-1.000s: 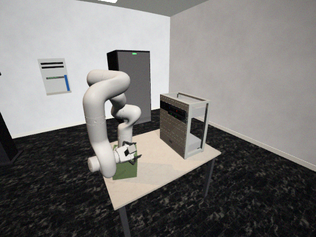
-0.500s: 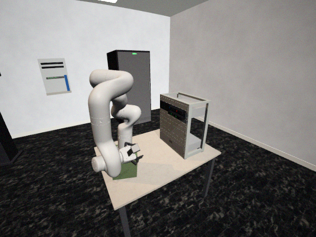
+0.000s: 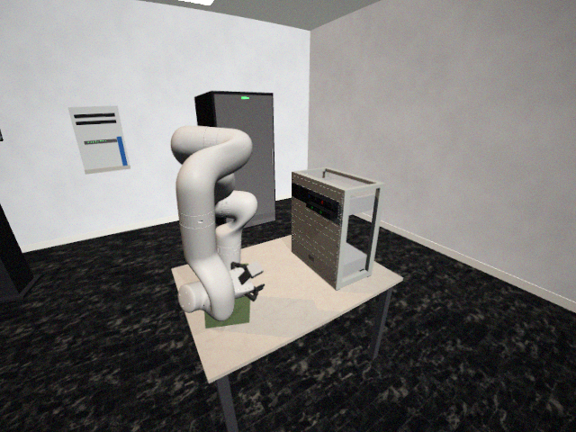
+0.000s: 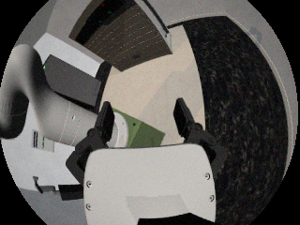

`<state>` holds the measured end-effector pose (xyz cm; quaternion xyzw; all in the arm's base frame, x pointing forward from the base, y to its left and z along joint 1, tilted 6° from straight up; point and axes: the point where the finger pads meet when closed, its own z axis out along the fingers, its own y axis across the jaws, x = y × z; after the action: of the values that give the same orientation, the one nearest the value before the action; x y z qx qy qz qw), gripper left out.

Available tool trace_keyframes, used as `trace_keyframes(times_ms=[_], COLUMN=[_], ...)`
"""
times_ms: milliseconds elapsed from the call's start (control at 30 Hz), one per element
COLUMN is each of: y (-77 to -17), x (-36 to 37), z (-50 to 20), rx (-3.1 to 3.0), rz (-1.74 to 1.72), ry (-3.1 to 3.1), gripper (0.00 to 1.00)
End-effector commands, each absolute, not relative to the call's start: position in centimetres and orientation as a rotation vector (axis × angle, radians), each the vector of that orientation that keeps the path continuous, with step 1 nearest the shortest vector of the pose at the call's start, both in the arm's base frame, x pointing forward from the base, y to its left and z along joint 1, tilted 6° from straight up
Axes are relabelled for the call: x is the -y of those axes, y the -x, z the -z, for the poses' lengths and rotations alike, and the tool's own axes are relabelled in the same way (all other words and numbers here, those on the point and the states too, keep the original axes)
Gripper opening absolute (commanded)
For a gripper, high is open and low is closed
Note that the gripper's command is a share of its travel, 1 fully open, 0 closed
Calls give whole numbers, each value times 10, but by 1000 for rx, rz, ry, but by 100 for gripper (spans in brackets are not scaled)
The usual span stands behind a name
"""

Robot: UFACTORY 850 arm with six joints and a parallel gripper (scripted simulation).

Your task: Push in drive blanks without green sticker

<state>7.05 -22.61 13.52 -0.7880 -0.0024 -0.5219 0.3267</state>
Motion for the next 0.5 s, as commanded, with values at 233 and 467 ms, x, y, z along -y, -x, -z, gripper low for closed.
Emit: trace_keyframes(times_ms=[233, 467], y=[-85, -89], x=[210, 203], z=[-106, -93], rx=[245, 367], rz=[1230, 1163], ry=[2175, 2215], gripper=[100, 100])
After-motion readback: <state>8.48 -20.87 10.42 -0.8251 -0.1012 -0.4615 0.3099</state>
